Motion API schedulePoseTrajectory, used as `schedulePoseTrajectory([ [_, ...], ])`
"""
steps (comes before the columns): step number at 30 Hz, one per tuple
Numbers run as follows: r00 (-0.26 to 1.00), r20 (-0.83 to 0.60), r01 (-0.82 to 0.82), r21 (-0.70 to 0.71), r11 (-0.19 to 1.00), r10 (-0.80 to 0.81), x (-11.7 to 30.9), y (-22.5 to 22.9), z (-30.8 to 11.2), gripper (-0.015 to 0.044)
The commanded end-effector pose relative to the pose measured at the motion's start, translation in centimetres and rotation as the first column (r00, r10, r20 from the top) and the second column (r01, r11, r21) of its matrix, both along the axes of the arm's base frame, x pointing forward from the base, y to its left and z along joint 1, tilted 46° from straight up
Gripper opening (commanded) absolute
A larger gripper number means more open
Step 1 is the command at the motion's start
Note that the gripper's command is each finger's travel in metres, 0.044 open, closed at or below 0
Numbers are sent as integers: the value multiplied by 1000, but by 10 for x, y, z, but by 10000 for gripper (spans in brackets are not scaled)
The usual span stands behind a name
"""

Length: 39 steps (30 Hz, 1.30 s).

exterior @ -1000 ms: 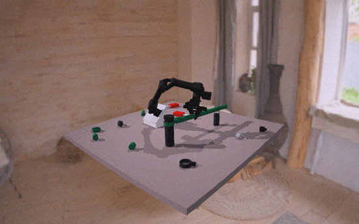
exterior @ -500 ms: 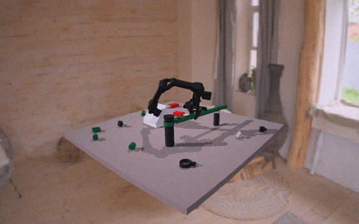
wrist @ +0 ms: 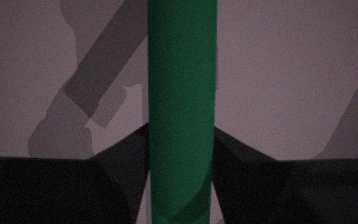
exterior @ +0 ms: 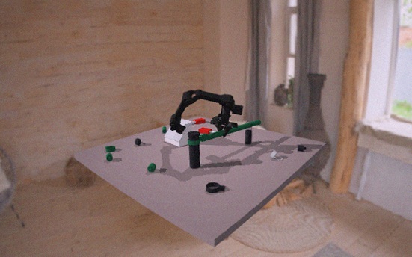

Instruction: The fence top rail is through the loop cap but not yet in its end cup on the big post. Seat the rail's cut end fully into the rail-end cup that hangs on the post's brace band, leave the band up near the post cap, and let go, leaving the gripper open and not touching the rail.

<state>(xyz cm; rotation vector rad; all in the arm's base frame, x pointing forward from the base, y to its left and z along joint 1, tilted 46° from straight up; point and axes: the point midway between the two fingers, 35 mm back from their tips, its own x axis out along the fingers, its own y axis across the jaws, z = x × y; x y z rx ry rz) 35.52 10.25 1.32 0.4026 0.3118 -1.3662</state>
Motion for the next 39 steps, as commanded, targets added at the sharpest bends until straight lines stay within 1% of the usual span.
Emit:
schedulePoseTrajectory([
  [1, 1000, 4, -1, 2, 1000, 1, 0, 0, 1, 0],
  [39, 1000, 4, -1, 2, 1000, 1, 5, 7, -2, 0],
])
